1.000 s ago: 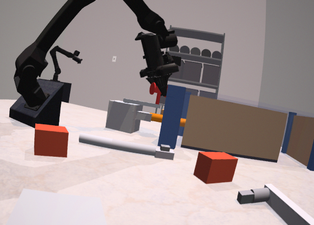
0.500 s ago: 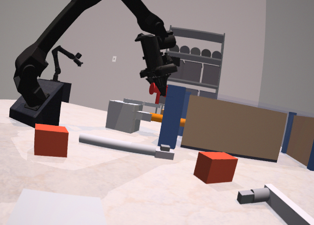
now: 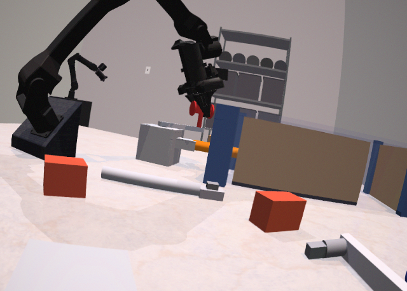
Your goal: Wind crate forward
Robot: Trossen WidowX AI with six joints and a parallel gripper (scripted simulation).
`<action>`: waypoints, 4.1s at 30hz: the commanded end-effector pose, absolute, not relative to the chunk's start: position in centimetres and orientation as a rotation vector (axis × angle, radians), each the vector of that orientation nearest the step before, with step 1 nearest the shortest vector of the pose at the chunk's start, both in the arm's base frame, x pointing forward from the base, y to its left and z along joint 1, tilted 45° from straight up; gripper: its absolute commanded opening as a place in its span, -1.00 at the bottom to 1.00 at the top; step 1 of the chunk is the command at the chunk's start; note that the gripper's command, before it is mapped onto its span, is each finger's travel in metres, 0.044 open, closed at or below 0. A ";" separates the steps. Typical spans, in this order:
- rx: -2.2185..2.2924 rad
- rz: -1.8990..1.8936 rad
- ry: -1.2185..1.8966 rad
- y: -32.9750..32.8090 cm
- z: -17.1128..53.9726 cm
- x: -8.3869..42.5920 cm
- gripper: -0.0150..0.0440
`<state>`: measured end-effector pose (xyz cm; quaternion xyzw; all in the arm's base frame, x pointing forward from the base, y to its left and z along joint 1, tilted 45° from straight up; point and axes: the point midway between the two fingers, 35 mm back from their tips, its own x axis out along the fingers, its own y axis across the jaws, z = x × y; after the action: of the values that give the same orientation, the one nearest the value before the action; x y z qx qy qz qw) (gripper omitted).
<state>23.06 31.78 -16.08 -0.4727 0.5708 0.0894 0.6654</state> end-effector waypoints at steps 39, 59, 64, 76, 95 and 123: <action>-1.063 0.233 1.315 33.8 -18.2 15.5 -0.49; -1.063 0.234 1.317 33.4 -17.8 12.5 -0.49; -1.064 0.234 1.317 33.2 -17.6 11.8 -0.49; -1.064 0.235 1.318 32.6 -17.1 10.1 -0.49; -1.065 0.235 1.320 31.1 -15.7 7.9 -0.49; -1.067 0.234 1.322 28.4 -13.2 5.9 -0.49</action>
<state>6.44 29.47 -13.82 -0.4621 0.5789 0.1086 0.6629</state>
